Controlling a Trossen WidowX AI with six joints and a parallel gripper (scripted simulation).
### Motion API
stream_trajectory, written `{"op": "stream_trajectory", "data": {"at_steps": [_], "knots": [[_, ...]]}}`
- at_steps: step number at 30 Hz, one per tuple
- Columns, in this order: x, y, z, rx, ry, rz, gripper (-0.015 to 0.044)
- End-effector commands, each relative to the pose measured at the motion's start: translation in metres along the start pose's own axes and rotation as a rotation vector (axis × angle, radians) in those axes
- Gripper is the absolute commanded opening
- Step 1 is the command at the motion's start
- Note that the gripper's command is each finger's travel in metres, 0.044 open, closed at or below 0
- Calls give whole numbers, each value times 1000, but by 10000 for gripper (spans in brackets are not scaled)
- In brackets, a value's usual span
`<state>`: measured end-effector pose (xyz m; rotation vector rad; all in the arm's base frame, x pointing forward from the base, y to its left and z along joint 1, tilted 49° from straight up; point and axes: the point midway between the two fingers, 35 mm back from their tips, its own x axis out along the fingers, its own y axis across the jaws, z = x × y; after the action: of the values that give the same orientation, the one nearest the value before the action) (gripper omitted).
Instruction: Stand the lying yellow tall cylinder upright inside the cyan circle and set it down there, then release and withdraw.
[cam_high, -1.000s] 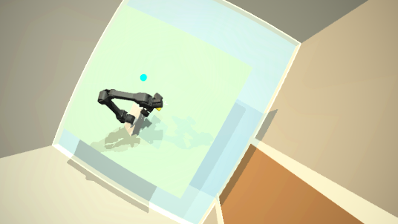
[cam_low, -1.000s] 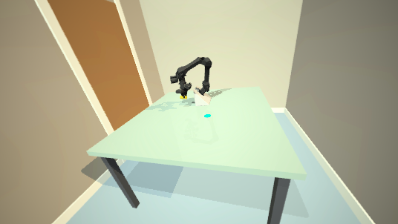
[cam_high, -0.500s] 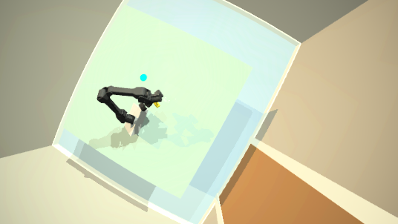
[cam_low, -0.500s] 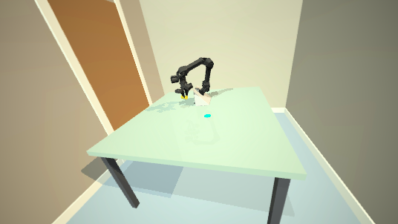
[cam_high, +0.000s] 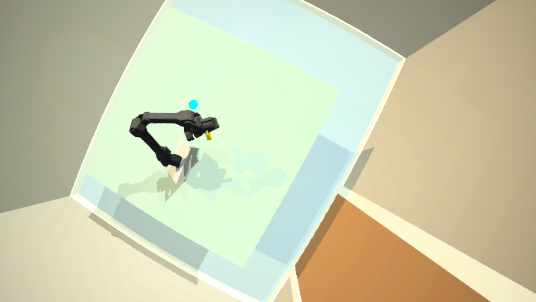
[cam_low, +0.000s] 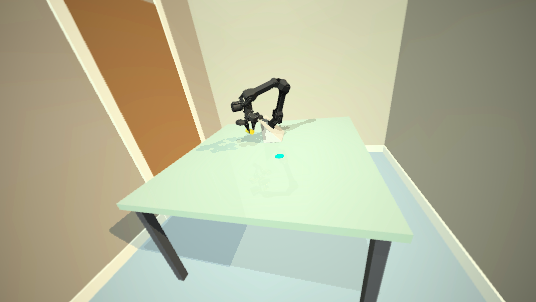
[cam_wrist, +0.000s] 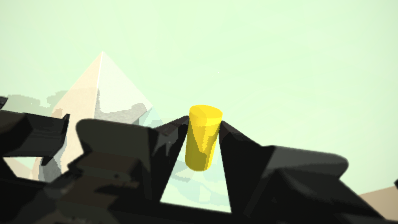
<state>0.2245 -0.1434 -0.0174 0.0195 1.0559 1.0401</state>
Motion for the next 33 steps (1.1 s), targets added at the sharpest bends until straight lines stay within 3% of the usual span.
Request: {"op": "stream_trajectory", "data": {"at_steps": [1,33], "knots": [[-3,-2,9,49,-2,-8,105],[-11,-1,83,510,-8,-12,105]]}}
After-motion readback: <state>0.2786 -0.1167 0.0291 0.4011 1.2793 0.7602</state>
